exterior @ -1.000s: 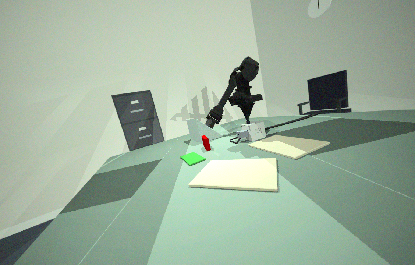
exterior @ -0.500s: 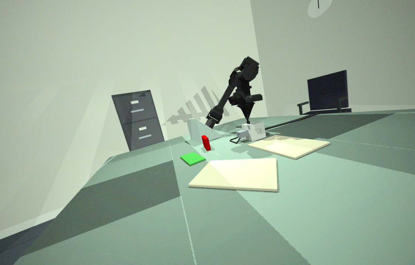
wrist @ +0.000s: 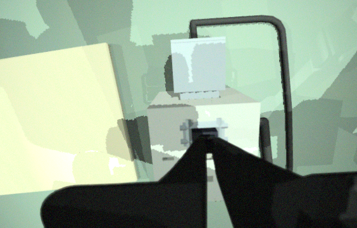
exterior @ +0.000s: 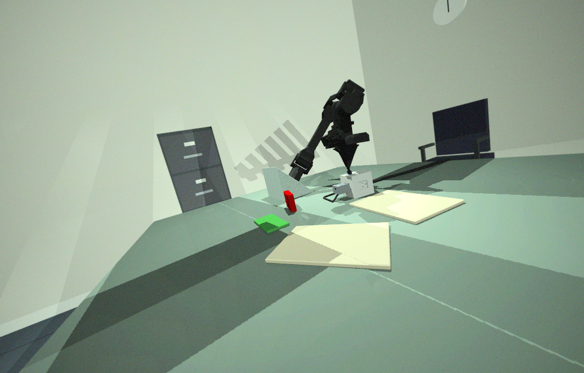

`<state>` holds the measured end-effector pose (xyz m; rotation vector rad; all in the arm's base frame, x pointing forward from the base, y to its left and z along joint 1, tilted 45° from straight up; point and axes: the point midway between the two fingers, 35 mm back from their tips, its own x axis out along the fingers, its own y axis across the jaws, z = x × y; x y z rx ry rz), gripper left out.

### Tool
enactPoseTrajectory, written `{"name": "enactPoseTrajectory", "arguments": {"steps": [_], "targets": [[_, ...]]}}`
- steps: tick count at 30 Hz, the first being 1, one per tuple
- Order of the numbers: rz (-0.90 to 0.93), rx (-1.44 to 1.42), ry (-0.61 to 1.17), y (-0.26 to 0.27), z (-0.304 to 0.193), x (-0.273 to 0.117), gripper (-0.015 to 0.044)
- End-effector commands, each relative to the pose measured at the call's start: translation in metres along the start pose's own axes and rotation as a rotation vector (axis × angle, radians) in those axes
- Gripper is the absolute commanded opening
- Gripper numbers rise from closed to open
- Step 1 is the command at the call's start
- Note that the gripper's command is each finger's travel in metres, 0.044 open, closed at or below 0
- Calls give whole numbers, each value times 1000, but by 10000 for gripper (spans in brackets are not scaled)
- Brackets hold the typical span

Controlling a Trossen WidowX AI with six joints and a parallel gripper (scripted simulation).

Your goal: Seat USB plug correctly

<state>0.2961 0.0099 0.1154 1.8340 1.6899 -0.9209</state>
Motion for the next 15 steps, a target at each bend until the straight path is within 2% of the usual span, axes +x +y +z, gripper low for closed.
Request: {"name": "enactPoseTrajectory", "arguments": {"steps": [1, 6, 10, 15], "targets": [[-4, -1, 4, -1, -1, 2, 0], [-4, -1, 4, -1, -1, 2, 0], [0, 0, 0, 0, 0, 0, 95], [0, 0, 0, 0, 0, 0, 95]]}}
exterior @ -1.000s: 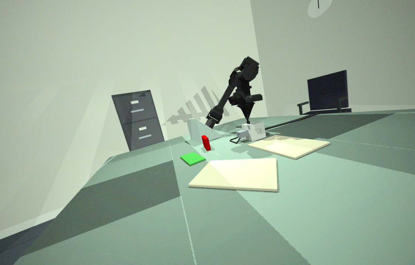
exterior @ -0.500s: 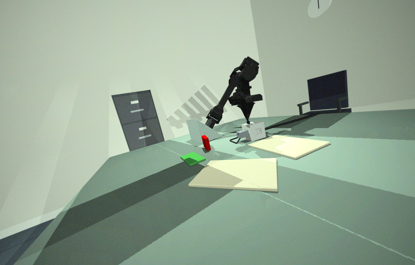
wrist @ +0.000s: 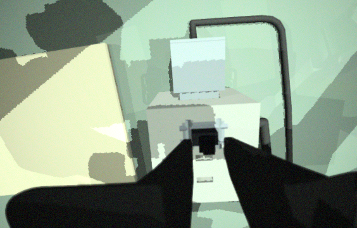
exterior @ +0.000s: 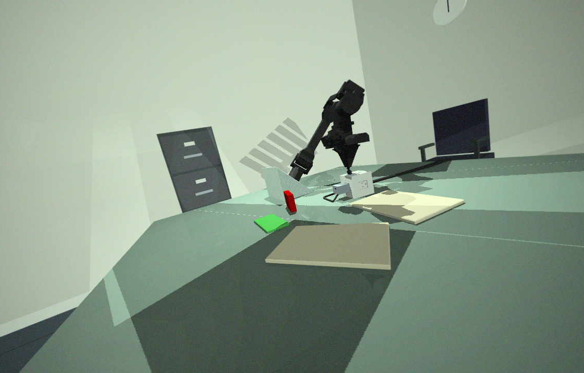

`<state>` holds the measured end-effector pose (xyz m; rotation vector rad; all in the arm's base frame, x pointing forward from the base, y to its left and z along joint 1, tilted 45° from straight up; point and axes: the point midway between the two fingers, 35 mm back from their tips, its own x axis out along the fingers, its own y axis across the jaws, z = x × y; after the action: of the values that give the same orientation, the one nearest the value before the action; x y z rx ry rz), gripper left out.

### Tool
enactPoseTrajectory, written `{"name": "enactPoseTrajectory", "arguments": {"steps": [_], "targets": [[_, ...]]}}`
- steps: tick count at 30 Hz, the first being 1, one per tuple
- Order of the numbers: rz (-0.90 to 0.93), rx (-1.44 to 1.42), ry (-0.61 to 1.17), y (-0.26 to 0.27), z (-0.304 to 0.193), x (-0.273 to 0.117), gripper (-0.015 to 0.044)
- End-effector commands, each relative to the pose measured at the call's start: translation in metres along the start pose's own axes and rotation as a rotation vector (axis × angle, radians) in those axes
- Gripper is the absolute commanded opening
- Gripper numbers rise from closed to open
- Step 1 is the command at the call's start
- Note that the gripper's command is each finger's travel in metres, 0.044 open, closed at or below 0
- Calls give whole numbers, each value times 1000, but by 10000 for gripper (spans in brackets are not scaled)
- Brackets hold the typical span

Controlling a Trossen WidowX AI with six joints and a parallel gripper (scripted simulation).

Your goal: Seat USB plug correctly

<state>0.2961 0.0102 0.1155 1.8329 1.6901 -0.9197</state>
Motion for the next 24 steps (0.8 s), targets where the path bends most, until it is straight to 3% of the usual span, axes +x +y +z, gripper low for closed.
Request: {"name": "enactPoseTrajectory", "arguments": {"steps": [1, 24], "targets": [[0, 1, 0, 0, 0, 0, 95], [0, 1, 0, 0, 1, -11, 95]]}}
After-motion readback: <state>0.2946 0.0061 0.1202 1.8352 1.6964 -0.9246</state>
